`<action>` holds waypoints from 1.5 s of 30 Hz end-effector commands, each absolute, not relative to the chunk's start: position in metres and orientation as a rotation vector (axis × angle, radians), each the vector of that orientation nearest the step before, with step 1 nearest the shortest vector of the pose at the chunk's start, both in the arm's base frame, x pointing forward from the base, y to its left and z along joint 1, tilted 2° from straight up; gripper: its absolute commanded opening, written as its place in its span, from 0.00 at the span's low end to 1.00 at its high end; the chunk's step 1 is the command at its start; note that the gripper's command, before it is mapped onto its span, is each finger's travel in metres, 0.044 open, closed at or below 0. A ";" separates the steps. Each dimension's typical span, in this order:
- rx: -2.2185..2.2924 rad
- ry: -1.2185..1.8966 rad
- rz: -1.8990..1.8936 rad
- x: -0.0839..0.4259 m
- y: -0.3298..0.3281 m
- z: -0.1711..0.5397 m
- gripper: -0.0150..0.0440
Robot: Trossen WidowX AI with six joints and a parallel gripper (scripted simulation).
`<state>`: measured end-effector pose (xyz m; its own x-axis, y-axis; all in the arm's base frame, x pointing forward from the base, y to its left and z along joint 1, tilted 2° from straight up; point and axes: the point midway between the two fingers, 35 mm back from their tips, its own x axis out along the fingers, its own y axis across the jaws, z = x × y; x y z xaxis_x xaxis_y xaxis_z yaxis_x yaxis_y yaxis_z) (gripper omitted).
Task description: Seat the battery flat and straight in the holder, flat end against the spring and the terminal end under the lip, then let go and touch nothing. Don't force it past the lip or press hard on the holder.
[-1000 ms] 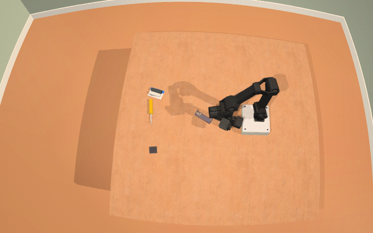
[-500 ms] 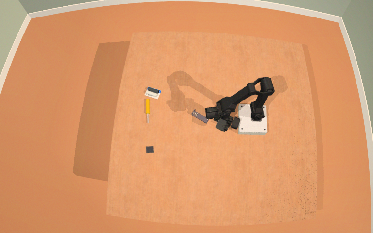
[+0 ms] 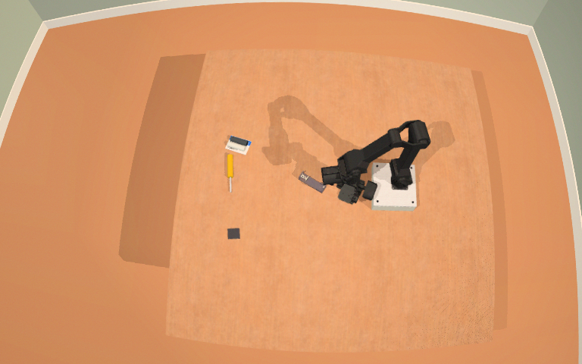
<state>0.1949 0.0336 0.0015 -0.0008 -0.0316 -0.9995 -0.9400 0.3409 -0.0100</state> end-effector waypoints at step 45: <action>-1.990 0.507 1.903 0.328 0.006 0.072 0.37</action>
